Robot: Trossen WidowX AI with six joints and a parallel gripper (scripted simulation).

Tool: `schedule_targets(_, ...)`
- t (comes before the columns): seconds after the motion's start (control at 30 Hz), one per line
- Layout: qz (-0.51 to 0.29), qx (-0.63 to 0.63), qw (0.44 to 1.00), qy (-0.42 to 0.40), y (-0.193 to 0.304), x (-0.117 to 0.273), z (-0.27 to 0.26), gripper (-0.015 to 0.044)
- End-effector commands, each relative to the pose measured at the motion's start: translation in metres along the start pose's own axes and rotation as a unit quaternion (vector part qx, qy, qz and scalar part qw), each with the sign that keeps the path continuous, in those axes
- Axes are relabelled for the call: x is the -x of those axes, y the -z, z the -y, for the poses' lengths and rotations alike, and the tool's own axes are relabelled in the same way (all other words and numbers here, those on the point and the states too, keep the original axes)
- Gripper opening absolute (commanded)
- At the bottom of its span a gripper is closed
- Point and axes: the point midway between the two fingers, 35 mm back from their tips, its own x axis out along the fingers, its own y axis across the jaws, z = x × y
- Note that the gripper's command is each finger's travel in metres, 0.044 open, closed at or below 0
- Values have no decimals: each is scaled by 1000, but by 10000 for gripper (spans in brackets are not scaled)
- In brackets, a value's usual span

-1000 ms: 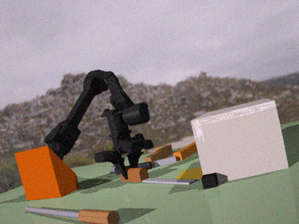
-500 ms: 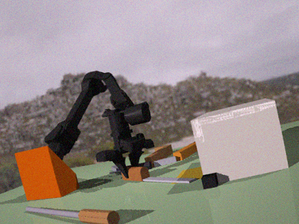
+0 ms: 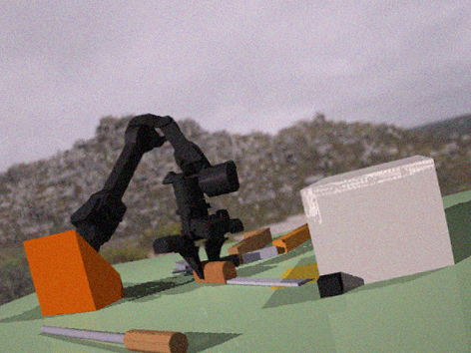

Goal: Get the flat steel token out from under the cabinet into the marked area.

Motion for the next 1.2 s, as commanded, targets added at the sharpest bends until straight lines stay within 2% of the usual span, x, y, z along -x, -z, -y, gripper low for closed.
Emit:
schedule_targets(0.0, 2, -1, 1000, -2, 3, 1, -4, 0)
schedule_targets(1.17, 2, -1, 1000, -3, 31, 1, -31, 0)
